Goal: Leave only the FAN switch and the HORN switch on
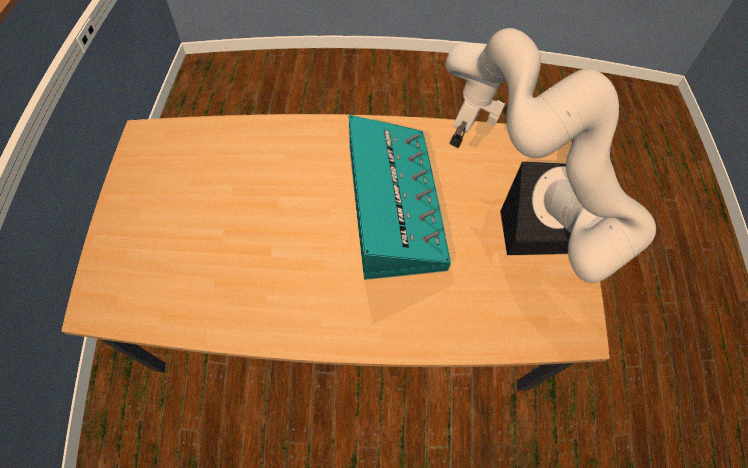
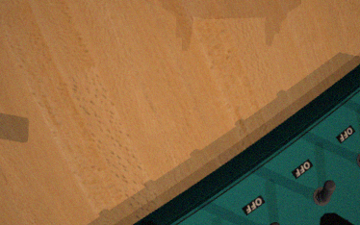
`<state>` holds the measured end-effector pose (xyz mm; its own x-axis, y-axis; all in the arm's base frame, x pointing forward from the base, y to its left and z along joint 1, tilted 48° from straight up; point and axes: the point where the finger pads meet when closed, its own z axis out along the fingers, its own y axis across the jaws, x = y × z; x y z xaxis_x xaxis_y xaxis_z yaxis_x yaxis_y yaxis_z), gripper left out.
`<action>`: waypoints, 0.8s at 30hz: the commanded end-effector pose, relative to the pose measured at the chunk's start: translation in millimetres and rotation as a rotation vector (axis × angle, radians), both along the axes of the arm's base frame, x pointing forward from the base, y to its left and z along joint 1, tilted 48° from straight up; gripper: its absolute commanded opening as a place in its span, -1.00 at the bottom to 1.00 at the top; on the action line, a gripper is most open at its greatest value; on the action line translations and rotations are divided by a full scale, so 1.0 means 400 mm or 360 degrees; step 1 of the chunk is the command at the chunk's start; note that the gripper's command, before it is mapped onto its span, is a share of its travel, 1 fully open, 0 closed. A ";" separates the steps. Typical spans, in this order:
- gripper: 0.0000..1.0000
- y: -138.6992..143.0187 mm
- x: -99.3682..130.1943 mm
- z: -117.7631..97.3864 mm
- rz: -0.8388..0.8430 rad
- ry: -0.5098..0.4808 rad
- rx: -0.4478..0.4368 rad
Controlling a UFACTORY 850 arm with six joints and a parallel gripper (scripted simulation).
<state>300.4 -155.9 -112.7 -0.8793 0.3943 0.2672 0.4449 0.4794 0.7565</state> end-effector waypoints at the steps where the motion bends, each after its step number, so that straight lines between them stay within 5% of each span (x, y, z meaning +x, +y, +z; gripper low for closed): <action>1: 1.00 -0.038 -0.019 0.031 0.0000 -0.0001 0.0000; 24: 1.00 -0.090 -0.048 0.080 0.0002 -0.0008 -0.0001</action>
